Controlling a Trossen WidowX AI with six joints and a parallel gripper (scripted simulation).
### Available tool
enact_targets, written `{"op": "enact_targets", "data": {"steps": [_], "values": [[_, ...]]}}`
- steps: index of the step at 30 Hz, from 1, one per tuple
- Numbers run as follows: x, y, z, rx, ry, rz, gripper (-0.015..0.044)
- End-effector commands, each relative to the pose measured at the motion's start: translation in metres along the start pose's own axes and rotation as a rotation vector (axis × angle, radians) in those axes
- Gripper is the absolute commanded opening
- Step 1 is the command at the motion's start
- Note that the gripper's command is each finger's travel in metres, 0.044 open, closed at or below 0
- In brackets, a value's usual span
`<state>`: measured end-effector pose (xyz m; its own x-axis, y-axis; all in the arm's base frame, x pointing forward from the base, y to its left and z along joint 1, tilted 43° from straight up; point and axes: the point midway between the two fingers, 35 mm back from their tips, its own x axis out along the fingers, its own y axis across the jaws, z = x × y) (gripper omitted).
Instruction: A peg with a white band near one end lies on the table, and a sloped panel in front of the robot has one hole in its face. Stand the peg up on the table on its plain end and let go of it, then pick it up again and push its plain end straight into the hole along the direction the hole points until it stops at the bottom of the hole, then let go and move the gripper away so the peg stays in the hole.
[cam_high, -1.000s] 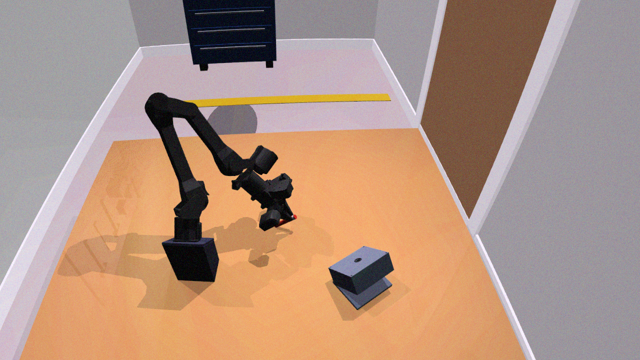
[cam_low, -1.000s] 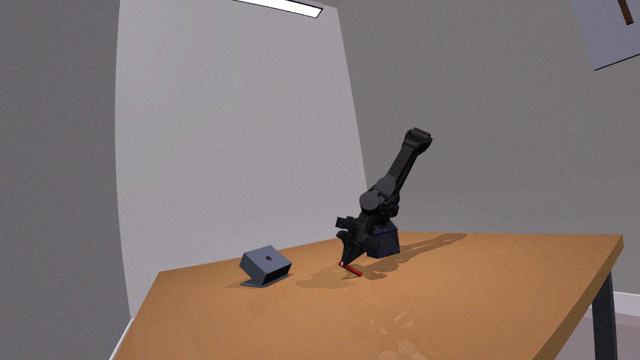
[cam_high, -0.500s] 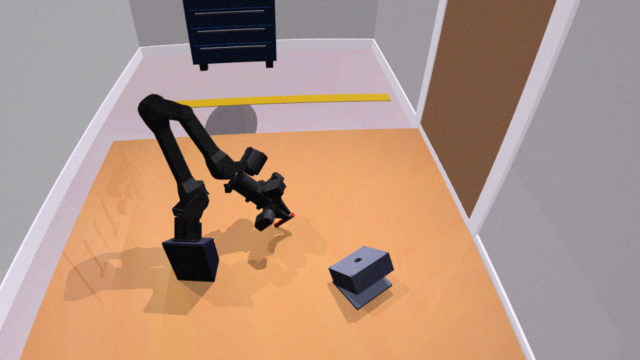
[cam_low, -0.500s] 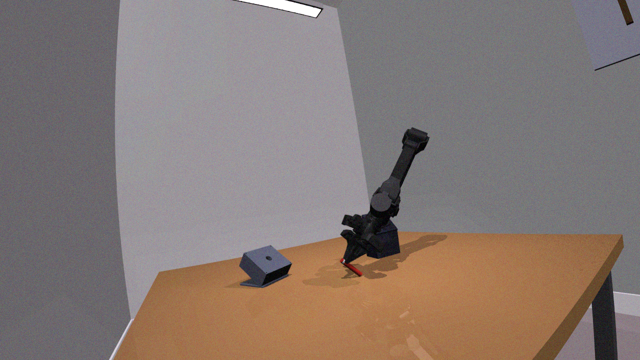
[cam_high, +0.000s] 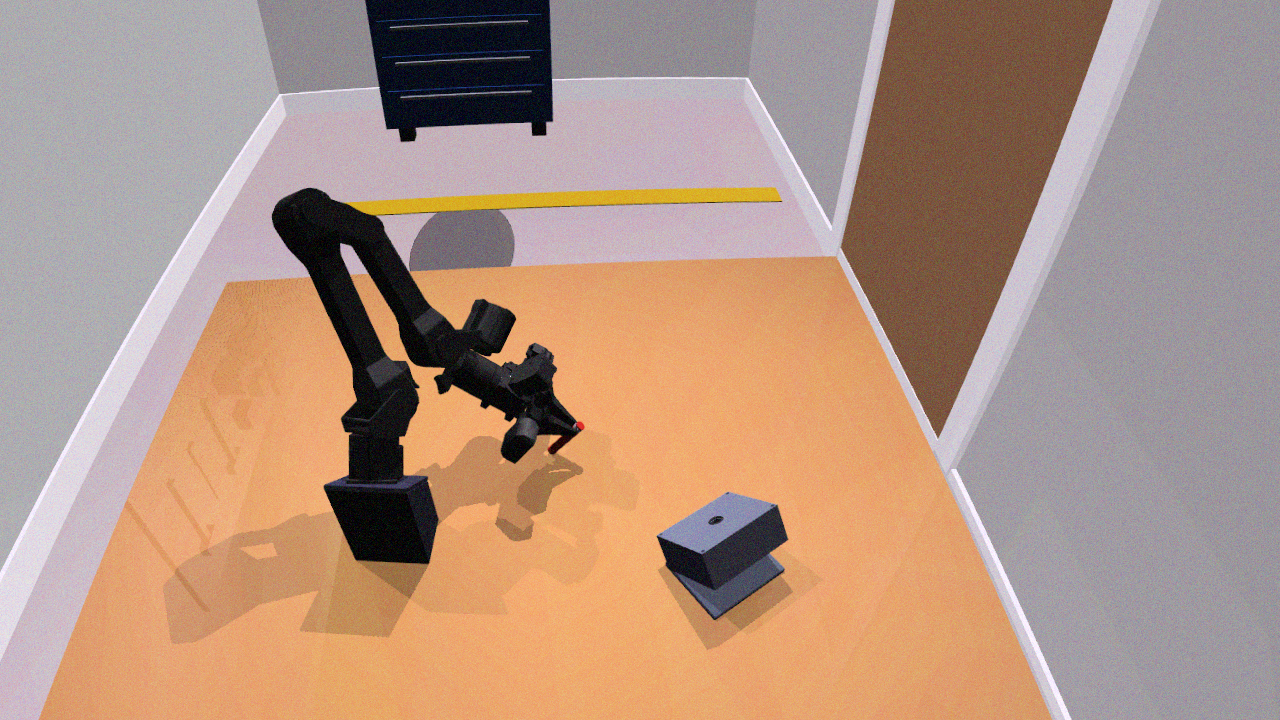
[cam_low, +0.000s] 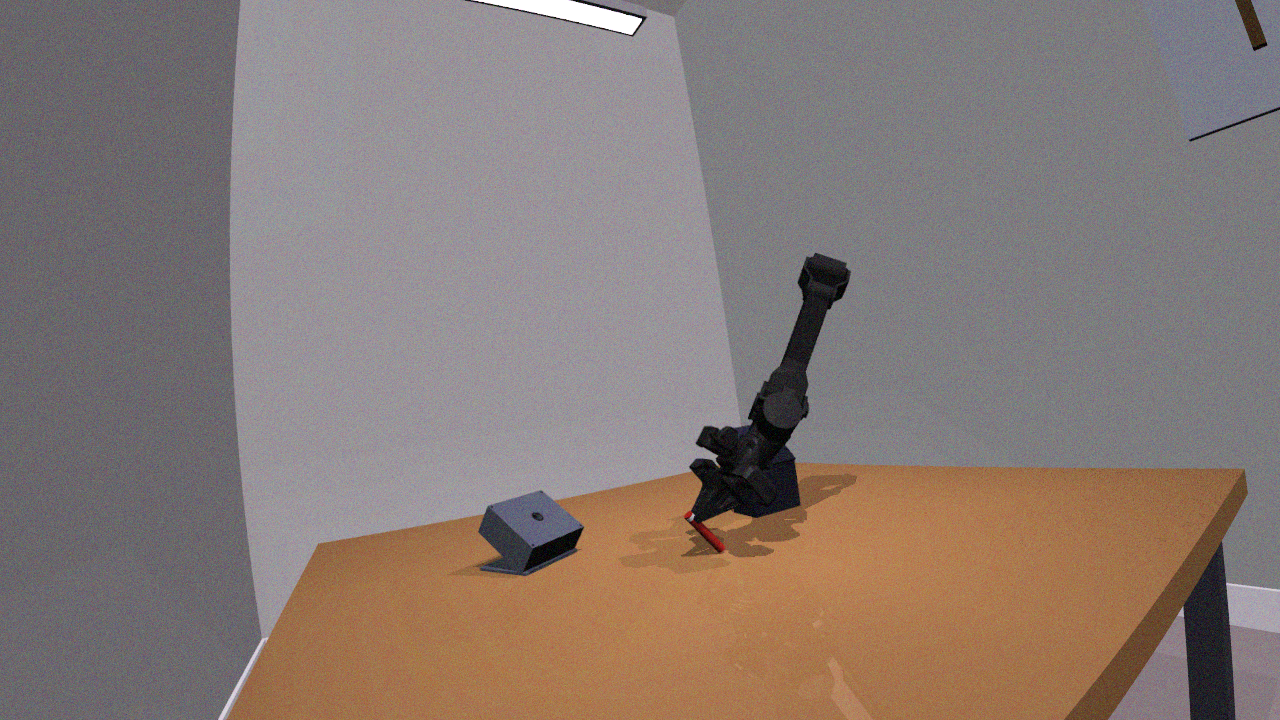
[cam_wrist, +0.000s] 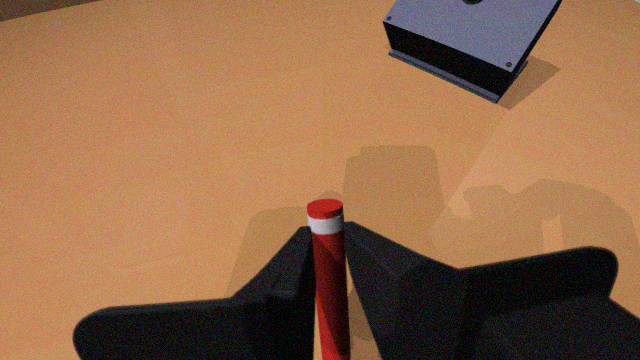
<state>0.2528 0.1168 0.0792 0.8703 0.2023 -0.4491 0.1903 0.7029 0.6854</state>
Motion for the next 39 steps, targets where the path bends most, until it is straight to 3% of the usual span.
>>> {"op": "enact_targets", "data": {"steps": [1,39], "values": [[-0.003,0.001,0.0,0.009,-0.036,0.004,0.0049],[-0.023,-0.001,-0.017,0.01,-0.364,0.0,0.0049]]}}
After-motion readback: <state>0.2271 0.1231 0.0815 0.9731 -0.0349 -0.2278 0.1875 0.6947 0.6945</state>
